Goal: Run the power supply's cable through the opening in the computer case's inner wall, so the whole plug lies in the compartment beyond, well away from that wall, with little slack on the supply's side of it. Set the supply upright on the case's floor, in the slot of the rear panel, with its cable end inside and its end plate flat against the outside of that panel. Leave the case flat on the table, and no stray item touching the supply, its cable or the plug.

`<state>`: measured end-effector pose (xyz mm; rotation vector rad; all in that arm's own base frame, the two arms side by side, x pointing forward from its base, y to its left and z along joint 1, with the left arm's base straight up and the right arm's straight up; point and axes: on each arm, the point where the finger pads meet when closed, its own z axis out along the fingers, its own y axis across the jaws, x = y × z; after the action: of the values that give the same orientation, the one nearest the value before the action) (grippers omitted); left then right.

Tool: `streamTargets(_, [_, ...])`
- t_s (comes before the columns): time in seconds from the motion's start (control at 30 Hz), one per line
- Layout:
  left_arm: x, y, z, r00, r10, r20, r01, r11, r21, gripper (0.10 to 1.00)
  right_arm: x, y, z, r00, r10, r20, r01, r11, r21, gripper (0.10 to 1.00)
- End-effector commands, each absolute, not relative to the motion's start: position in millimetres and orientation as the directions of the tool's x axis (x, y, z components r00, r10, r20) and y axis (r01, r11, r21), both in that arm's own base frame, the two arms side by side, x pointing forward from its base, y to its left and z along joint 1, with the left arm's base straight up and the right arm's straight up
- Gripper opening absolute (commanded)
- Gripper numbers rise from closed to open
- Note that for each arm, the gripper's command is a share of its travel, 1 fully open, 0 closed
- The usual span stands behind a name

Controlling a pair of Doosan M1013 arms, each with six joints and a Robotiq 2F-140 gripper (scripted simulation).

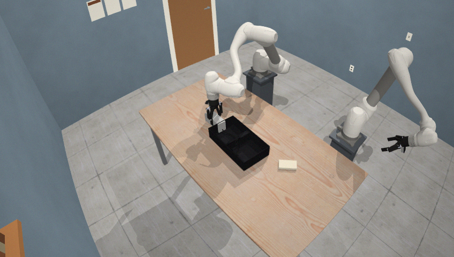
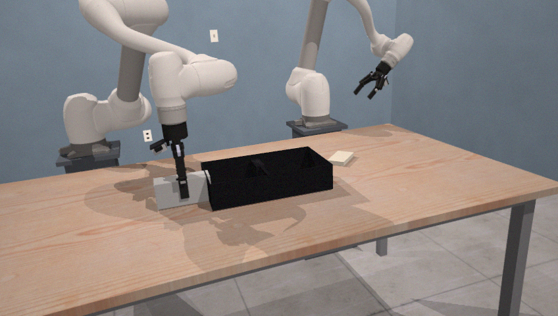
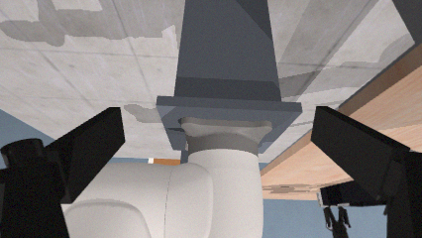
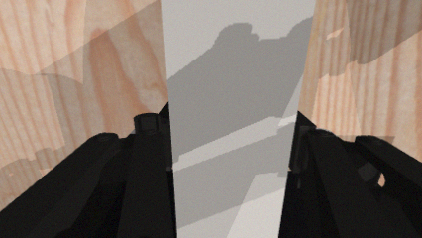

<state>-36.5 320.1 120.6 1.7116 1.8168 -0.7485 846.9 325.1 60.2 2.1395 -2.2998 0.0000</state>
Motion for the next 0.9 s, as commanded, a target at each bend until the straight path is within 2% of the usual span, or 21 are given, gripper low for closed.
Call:
streamTargets(0.0, [-36.6,320.4,121.0,-0.058,0.706,-0.706,0.998,0.044,-0.038,1.0,847.4,326.7,61.5,-0.072,-0.997,-0.001,-0.997,0.072,-0.001,0.099])
streamTargets(0.87, [-36.6,320.4,121.0,-0.058,0.706,-0.706,0.998,0.044,-0.038,1.0,850.8,374.1,61.6,-0.072,-0.997,-0.001,-0.997,0.072,-0.001,0.099])
